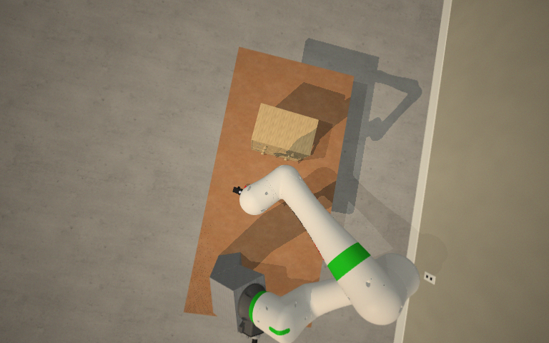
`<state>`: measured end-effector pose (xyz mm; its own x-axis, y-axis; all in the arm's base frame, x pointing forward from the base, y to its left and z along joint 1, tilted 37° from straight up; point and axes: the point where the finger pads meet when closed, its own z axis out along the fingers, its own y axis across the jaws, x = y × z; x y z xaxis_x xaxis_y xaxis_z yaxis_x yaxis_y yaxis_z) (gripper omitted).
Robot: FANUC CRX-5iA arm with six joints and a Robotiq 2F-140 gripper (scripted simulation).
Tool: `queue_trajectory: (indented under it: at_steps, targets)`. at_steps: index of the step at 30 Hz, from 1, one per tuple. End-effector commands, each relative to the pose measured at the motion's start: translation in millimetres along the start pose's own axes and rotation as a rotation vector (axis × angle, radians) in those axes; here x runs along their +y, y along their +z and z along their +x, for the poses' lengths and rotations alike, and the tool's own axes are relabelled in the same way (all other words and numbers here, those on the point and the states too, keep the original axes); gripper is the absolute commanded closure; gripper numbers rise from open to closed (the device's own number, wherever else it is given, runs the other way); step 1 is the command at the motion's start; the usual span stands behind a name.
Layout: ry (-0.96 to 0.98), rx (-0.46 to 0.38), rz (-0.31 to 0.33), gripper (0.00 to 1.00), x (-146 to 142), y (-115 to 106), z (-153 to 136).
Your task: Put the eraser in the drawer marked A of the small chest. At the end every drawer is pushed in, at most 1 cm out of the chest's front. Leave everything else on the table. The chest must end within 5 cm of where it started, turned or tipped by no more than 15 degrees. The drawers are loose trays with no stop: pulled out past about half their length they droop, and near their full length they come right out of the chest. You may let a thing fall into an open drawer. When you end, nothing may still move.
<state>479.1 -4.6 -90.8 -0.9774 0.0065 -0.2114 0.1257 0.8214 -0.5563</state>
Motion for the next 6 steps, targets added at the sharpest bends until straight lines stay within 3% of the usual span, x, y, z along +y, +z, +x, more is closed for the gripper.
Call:
queue_trajectory:
  at_steps: [1, 6]
  targets:
    - [0.000, 0.000, 0.000, 0.00, 0.2, -0.2, -0.1]
    - [0.000, 0.000, 0.000, 0.00, 0.2, -0.2, -0.1]
